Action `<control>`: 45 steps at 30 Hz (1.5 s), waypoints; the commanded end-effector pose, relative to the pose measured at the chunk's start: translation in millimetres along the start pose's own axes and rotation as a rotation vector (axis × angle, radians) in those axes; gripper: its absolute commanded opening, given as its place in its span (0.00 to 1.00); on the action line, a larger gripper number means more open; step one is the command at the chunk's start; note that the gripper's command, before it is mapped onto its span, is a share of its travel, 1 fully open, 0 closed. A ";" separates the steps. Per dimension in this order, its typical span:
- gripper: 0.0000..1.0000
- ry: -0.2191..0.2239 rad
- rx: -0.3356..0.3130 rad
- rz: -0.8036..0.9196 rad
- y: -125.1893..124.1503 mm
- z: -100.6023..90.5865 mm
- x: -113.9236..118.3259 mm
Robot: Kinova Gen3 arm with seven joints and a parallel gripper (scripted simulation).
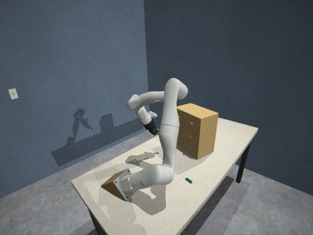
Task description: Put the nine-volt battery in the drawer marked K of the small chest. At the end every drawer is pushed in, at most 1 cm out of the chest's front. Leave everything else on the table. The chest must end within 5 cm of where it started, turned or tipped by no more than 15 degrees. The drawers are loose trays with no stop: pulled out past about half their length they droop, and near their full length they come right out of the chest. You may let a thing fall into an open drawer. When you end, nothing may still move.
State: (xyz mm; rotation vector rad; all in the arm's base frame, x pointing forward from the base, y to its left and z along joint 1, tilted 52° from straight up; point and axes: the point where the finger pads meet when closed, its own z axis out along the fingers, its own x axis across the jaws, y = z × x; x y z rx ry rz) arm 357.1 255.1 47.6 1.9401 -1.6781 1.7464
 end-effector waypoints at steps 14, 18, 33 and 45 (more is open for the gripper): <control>0.00 -0.017 -0.360 0.036 -7.3 -36.5 0.2; 0.00 -0.019 -0.426 0.036 -6.5 -43.1 0.2; 0.00 -0.020 -0.491 0.035 -5.7 -49.6 0.3; 0.00 -0.020 -0.491 0.035 -5.7 -49.6 0.3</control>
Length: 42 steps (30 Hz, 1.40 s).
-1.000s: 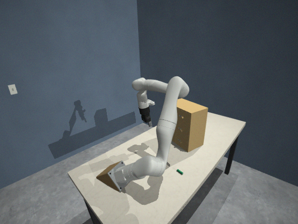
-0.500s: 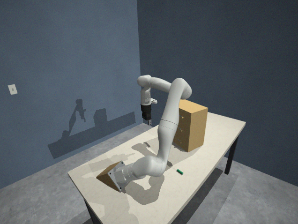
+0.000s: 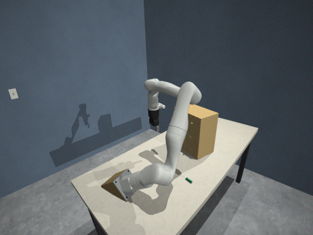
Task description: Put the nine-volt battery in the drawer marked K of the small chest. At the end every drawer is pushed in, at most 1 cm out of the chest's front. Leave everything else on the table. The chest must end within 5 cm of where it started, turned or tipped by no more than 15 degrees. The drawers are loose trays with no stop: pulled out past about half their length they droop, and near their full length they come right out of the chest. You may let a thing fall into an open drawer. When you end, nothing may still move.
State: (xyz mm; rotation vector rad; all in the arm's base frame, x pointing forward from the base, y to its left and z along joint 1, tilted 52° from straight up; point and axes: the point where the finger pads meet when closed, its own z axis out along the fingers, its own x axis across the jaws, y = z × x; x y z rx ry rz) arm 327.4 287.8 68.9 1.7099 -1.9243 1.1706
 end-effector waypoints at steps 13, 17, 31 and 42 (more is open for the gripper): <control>1.00 -0.002 0.001 0.000 0.1 -1.0 -0.3; 1.00 -0.002 0.001 0.000 0.1 -1.0 -0.3; 1.00 -0.002 0.001 0.000 0.1 -1.0 -0.3; 1.00 -0.002 0.001 0.000 0.1 -1.0 -0.3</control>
